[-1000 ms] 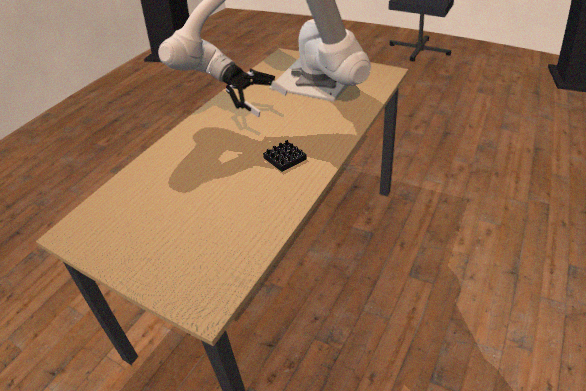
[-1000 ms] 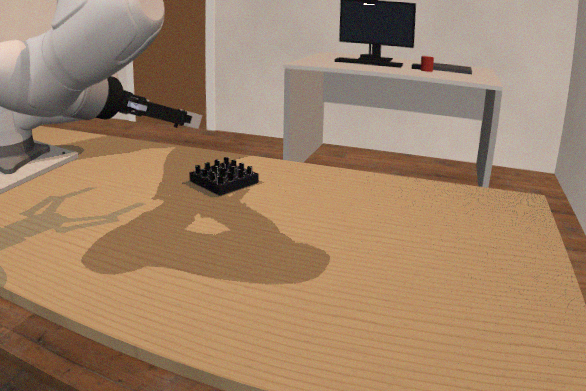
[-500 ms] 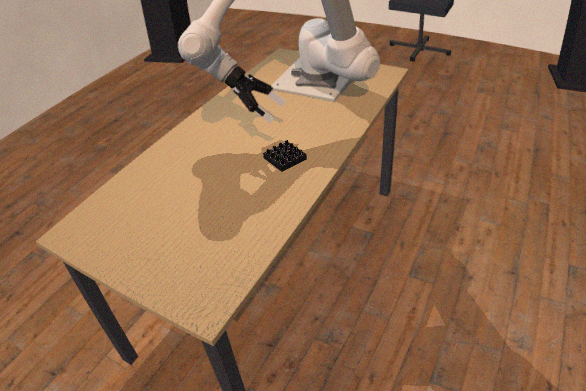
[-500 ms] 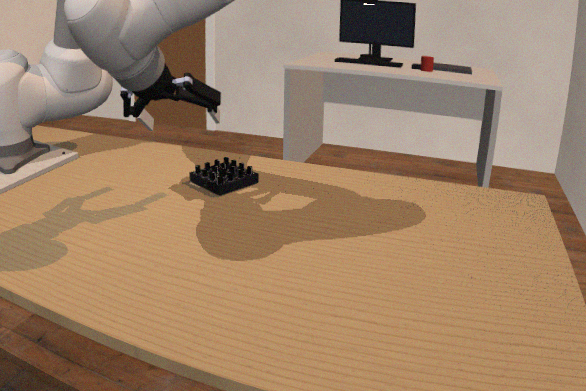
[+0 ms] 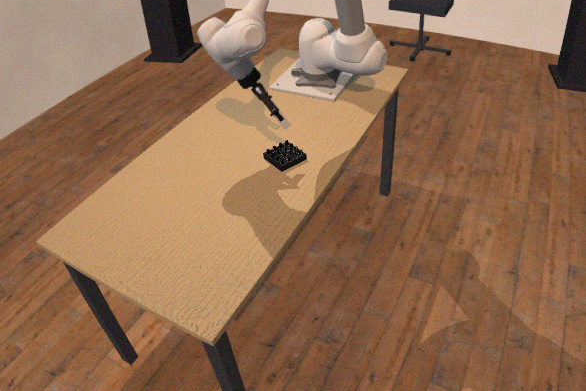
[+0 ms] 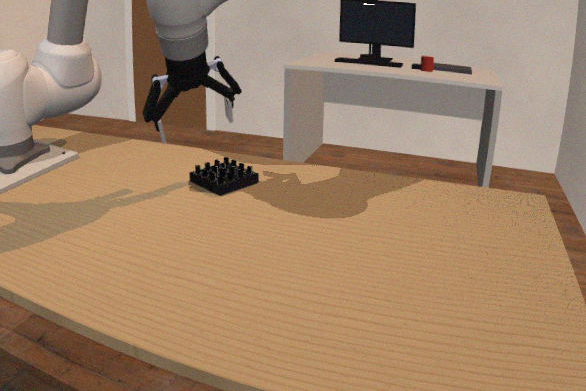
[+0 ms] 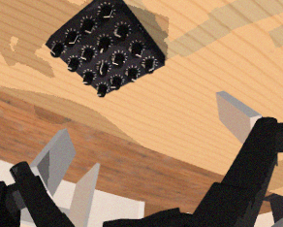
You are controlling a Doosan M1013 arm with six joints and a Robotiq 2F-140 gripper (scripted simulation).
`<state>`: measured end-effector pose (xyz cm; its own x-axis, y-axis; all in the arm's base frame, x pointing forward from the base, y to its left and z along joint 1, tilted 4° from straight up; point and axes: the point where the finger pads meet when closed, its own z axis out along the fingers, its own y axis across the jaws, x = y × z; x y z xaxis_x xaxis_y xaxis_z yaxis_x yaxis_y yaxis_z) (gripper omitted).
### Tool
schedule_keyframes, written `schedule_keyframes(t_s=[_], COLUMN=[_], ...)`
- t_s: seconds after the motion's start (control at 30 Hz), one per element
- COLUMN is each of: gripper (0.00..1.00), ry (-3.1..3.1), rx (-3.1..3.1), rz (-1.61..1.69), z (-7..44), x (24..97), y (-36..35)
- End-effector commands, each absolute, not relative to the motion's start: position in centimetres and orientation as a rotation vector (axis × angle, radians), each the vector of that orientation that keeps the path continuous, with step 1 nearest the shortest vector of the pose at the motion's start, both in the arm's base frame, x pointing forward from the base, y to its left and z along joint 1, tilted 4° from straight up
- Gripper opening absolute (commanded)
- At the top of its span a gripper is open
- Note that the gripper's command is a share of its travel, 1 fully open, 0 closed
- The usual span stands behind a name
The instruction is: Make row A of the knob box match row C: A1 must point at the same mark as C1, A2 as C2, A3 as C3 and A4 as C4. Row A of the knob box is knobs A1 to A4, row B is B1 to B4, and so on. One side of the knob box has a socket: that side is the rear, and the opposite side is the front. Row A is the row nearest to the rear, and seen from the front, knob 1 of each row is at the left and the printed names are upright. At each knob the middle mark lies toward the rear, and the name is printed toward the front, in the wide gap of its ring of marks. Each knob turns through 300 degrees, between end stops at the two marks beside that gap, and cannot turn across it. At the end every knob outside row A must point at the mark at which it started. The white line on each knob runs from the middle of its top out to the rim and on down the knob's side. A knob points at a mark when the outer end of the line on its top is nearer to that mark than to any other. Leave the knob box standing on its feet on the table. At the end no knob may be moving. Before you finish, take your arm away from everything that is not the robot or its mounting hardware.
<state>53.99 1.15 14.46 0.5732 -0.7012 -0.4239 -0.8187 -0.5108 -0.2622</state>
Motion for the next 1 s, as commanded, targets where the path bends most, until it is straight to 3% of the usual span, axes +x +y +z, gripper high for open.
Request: schedule_keyframes(t_s=[0.0, 0.6, 0.97], gripper=[1.00, 1.00, 1.00], ry=[1.127, 0.586, 0.567], rx=[-2.530, -3.080, -3.093], rz=[0.286, -0.111, -0.124], z=[13.8, 11.8, 11.7], x=[54.4, 56.9, 57.0], y=[1.8, 4.6, 4.7])
